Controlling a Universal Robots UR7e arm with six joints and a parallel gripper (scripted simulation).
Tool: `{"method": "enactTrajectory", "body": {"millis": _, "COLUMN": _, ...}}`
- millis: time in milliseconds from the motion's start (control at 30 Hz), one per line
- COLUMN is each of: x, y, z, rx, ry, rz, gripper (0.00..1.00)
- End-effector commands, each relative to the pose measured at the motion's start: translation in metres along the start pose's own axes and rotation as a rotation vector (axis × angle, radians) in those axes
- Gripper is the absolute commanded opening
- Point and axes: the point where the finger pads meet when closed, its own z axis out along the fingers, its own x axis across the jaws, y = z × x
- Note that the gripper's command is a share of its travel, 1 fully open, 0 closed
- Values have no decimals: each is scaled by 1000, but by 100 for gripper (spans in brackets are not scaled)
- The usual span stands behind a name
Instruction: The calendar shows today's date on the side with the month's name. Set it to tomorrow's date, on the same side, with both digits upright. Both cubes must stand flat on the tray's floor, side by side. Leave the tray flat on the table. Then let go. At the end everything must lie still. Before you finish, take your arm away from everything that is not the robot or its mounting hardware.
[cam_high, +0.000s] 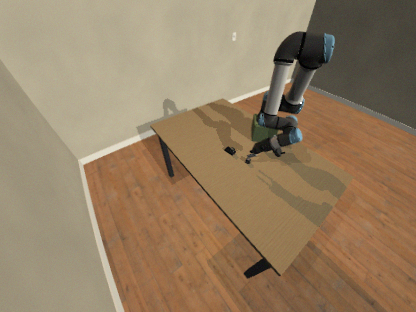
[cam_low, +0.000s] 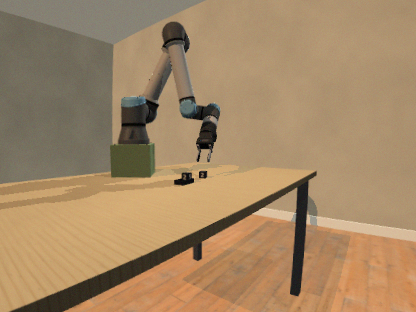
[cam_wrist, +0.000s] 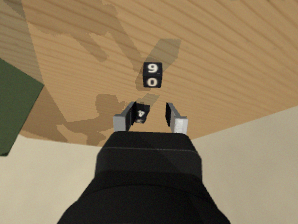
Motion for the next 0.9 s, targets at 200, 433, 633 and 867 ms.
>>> {"method": "enactTrajectory", "body": {"millis": 200, "x": 0, "y": -7, "z": 7, "rx": 0, "ry": 1, "rz": 1, "gripper": 87}}
{"method": "enactTrajectory", "body": {"millis": 433, "x": 0, "y": -16, "z": 16, "rx": 0, "ry": 1, "rz": 1, "gripper": 87}}
{"method": "enactTrajectory", "body": {"millis": 633, "x": 0, "y": -21, "z": 21, "rx": 0, "ry": 1, "rz": 1, "gripper": 87}}
{"method": "enactTrajectory", "body": {"millis": 867, "x": 0, "y": -31, "z": 31, "rx": 0, "ry": 1, "rz": 1, "gripper": 87}}
